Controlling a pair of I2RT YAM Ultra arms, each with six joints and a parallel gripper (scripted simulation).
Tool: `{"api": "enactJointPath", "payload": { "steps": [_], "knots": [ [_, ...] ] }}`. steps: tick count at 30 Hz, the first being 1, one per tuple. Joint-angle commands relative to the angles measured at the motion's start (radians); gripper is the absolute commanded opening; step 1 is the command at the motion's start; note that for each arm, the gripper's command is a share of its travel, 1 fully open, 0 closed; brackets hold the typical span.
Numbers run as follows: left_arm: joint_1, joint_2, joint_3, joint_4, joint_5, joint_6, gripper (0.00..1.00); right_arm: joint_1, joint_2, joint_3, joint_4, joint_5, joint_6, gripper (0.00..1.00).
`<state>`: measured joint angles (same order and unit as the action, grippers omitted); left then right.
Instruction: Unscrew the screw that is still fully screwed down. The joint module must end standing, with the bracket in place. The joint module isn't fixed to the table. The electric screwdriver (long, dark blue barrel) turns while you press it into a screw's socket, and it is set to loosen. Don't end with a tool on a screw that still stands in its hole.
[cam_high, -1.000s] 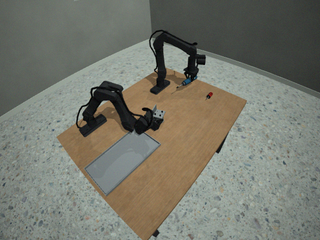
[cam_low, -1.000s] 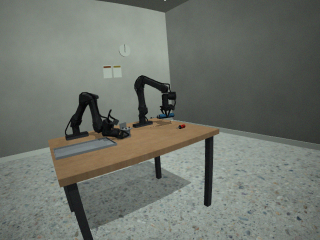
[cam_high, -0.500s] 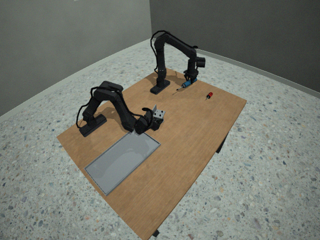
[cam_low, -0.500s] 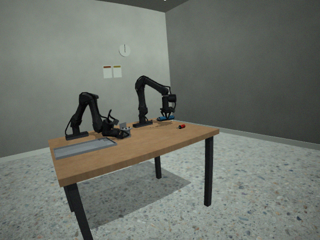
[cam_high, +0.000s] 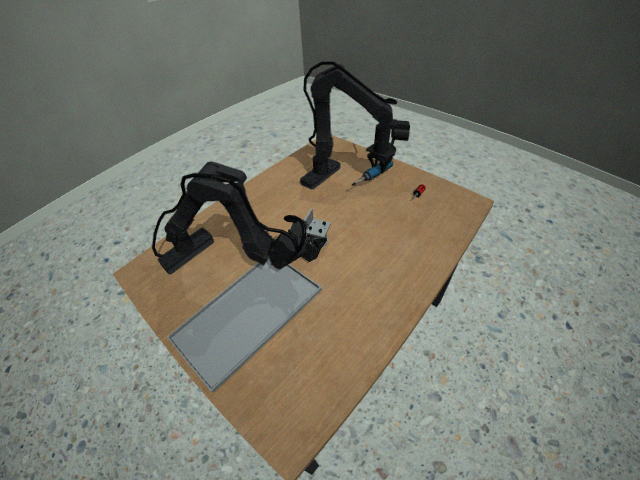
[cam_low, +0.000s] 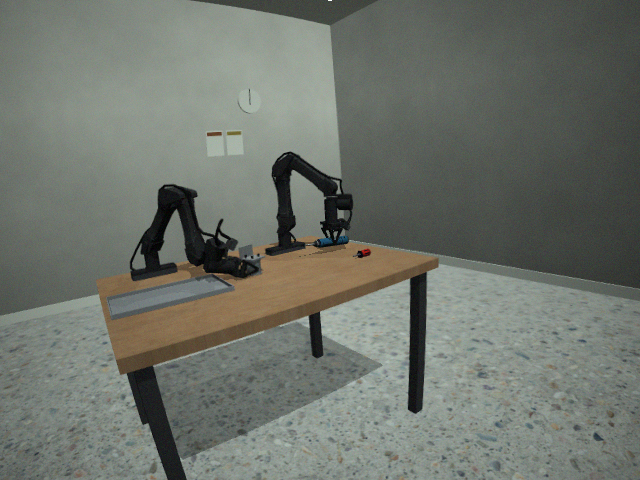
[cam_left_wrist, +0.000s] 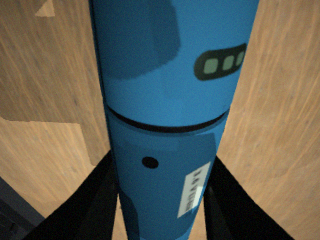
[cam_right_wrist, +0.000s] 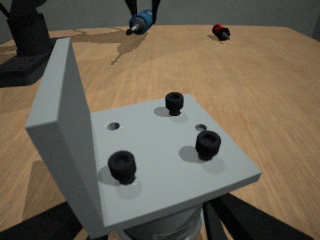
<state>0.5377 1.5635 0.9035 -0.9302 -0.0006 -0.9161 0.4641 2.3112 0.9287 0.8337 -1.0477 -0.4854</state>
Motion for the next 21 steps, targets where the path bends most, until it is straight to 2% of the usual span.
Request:
{"api": "enactJointPath", "payload": {
  "steps": [1, 6, 21],
  "knots": [
    [-0.011, -0.026, 0.028, 0.024, 0.004, -0.007, 0.42, -0.008, -0.033, -0.002, 0.003, -0.012, 0.007, 0.59],
    [-0.010, 0.001, -0.014, 0.035, 0.003, -0.007, 0.42, -0.008, -0.033, -0.002, 0.003, -0.012, 0.007, 0.59],
    [-0.011, 0.022, -0.026, 0.058, 0.003, -0.007, 0.42, -0.008, -0.033, -0.002, 0.003, -0.012, 0.007, 0.59]
  ]
}}
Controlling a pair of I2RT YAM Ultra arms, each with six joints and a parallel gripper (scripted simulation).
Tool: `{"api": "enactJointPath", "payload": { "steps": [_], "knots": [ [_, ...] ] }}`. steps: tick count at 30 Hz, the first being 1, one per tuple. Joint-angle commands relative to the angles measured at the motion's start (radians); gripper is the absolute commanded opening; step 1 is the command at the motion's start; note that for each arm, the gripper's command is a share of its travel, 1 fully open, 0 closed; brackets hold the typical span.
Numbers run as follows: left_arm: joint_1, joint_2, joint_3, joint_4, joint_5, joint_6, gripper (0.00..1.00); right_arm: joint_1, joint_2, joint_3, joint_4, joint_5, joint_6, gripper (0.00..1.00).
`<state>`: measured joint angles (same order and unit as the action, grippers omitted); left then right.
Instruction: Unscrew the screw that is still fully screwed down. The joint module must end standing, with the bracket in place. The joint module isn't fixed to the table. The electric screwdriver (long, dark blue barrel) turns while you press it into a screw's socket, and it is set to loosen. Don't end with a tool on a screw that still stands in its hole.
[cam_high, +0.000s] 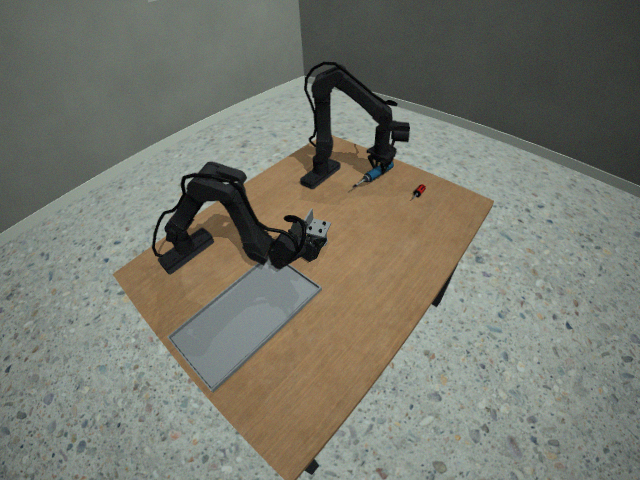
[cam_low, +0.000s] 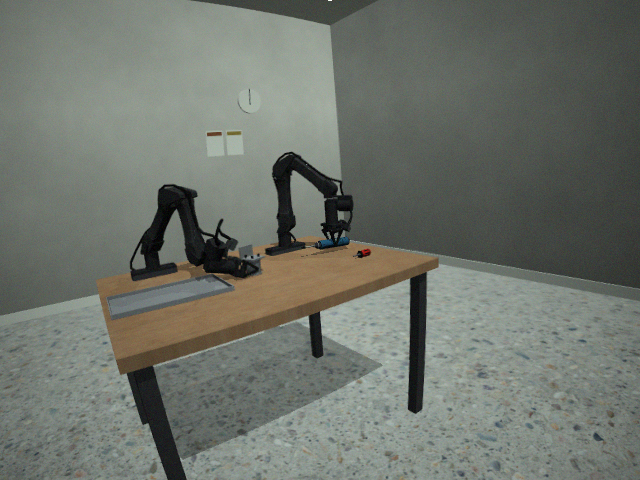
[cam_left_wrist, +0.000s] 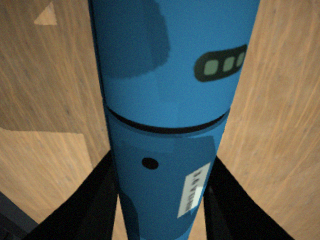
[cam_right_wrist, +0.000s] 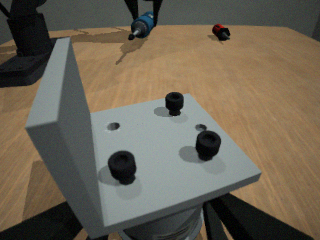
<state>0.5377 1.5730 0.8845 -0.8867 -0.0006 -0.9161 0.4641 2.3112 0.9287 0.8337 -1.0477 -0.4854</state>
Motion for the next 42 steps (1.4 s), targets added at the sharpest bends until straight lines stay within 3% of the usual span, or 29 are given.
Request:
{"api": "enactJointPath", "payload": {
  "steps": [1, 42],
  "knots": [
    [-0.011, 0.012, 0.002, 0.019, 0.003, -0.007, 0.42, -0.008, -0.033, -0.002, 0.003, -0.012, 0.007, 0.59],
    [-0.003, 0.030, -0.034, 0.079, 0.001, -0.001, 0.42, -0.008, -0.033, -0.002, 0.003, -0.012, 0.007, 0.59]
  ]
}}
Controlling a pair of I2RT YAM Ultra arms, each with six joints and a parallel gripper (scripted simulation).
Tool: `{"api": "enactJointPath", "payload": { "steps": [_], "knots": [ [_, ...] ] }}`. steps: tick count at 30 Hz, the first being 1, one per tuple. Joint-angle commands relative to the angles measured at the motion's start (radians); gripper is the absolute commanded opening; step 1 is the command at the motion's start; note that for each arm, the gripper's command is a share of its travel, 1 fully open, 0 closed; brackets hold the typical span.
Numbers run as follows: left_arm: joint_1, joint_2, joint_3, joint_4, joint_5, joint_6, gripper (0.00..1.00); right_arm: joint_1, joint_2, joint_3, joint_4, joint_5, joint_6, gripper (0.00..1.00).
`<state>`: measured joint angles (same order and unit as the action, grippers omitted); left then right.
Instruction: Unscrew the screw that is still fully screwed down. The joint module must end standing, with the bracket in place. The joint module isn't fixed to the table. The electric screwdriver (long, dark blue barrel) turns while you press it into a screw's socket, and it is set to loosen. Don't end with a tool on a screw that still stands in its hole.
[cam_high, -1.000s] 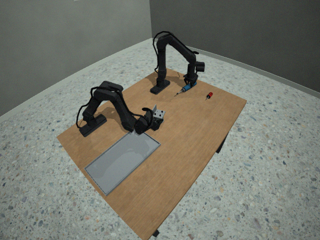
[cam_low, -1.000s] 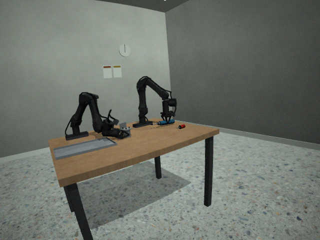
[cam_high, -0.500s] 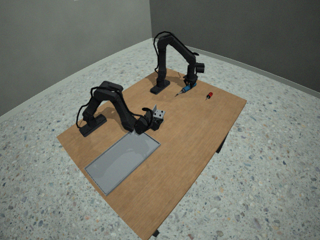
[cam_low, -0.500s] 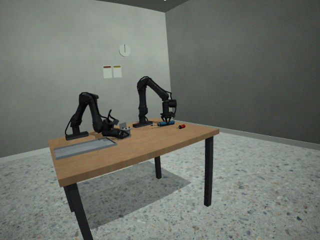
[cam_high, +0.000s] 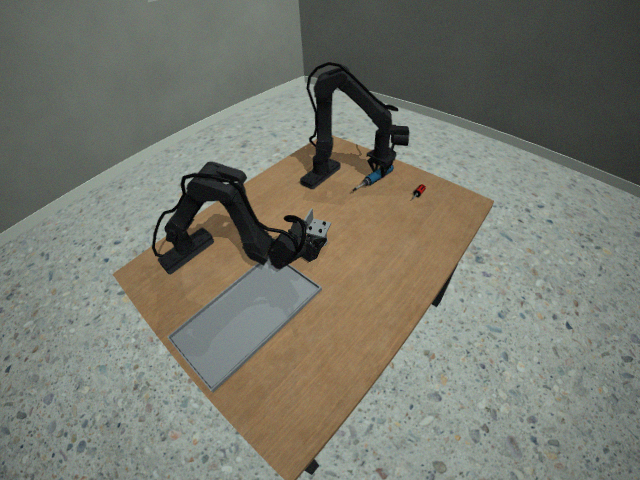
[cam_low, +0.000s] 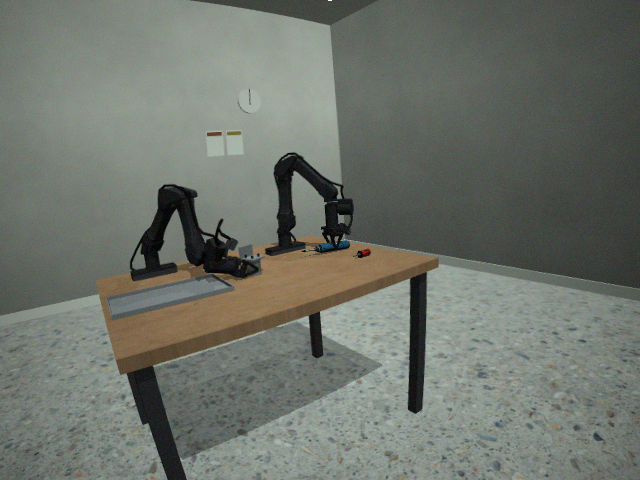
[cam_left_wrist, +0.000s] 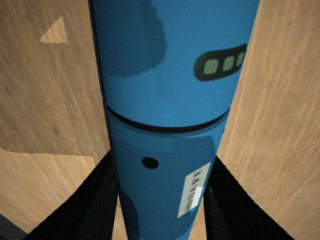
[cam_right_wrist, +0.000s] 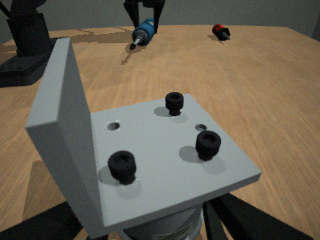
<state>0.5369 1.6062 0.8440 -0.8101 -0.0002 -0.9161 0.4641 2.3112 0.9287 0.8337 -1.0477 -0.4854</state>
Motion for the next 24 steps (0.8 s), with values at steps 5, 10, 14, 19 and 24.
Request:
{"api": "enactJointPath", "payload": {
  "steps": [5, 10, 14, 19, 24],
  "knots": [
    [-0.002, -0.003, 0.006, 0.003, 0.001, -0.001, 0.42, -0.008, -0.033, -0.002, 0.003, -0.012, 0.007, 0.59],
    [-0.010, 0.004, 0.001, 0.012, 0.004, 0.002, 0.42, -0.008, -0.033, -0.002, 0.003, -0.012, 0.007, 0.59],
    [-0.002, 0.000, 0.004, 0.007, 0.001, 0.000, 0.42, -0.008, -0.033, -0.002, 0.003, -0.012, 0.007, 0.59],
    [-0.002, 0.000, 0.004, 0.007, 0.001, 0.000, 0.42, -0.008, -0.033, -0.002, 0.003, -0.012, 0.007, 0.59],
    [-0.002, 0.000, 0.004, 0.007, 0.001, 0.000, 0.49, -0.008, -0.033, -0.002, 0.003, -0.012, 0.007, 0.59]
  ]
}}
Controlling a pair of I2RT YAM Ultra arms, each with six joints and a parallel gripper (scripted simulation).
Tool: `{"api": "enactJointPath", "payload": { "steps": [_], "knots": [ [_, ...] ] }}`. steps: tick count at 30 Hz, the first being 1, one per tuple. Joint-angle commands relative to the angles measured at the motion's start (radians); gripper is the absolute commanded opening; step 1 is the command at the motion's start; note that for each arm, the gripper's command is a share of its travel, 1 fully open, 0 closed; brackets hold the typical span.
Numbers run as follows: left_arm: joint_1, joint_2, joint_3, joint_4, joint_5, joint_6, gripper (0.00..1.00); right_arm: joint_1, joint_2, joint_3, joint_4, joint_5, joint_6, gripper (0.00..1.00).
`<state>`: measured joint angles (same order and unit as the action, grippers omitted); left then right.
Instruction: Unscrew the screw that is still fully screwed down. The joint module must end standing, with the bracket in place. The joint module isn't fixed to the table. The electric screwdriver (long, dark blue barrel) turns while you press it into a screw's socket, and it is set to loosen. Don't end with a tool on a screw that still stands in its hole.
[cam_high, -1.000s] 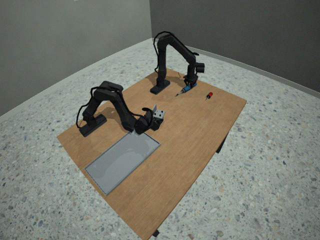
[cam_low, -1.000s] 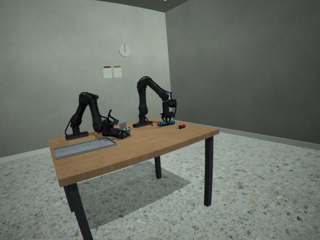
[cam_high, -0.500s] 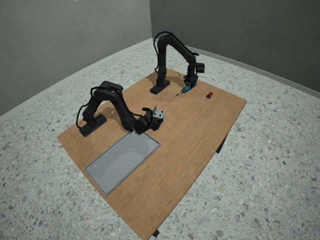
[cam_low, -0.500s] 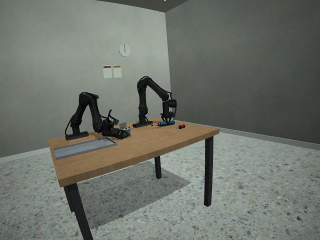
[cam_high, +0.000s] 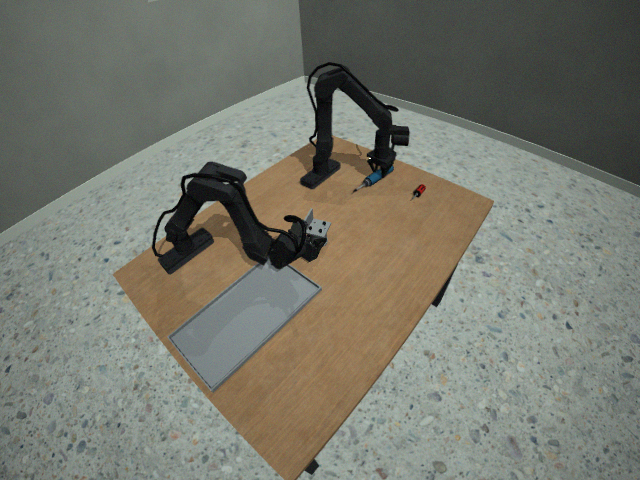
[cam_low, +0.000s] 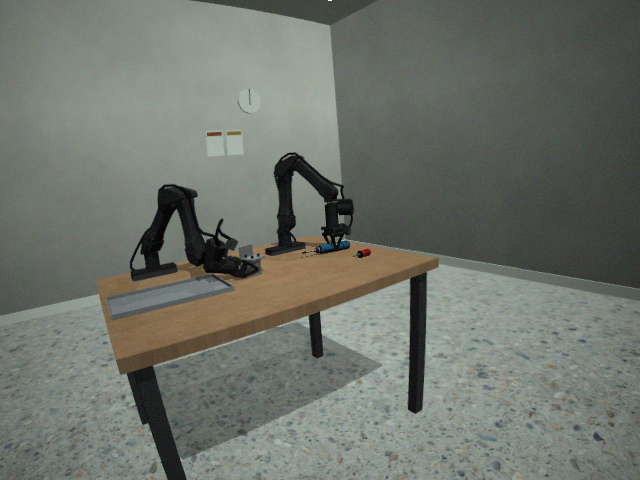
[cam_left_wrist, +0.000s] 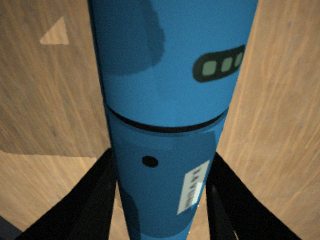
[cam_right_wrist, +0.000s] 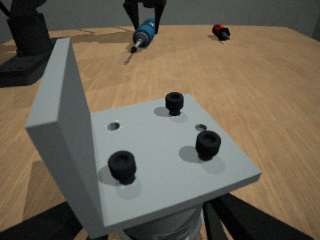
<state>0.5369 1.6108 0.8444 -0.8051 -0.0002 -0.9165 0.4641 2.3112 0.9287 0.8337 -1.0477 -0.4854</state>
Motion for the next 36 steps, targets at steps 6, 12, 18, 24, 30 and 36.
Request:
{"api": "enactJointPath", "payload": {
  "steps": [6, 12, 18, 24, 30, 36],
  "knots": [
    [-0.002, -0.005, 0.004, 0.003, 0.001, 0.001, 0.49, -0.008, -0.033, -0.002, 0.003, -0.012, 0.007, 0.59],
    [-0.002, -0.005, 0.004, 0.003, 0.001, 0.001, 0.49, -0.008, -0.033, -0.002, 0.003, -0.012, 0.007, 0.59],
    [-0.002, -0.005, 0.004, 0.003, 0.001, 0.001, 0.57, -0.008, -0.033, -0.002, 0.003, -0.012, 0.007, 0.59],
    [-0.002, -0.005, 0.004, 0.003, 0.001, 0.001, 0.57, -0.008, -0.033, -0.002, 0.003, -0.012, 0.007, 0.59],
    [-0.002, -0.005, 0.004, 0.003, 0.001, 0.001, 0.57, -0.008, -0.033, -0.002, 0.003, -0.012, 0.007, 0.59],
    [-0.002, -0.005, 0.004, 0.003, 0.001, 0.001, 0.65, -0.008, -0.033, -0.002, 0.003, -0.012, 0.007, 0.59]
  ]
}}
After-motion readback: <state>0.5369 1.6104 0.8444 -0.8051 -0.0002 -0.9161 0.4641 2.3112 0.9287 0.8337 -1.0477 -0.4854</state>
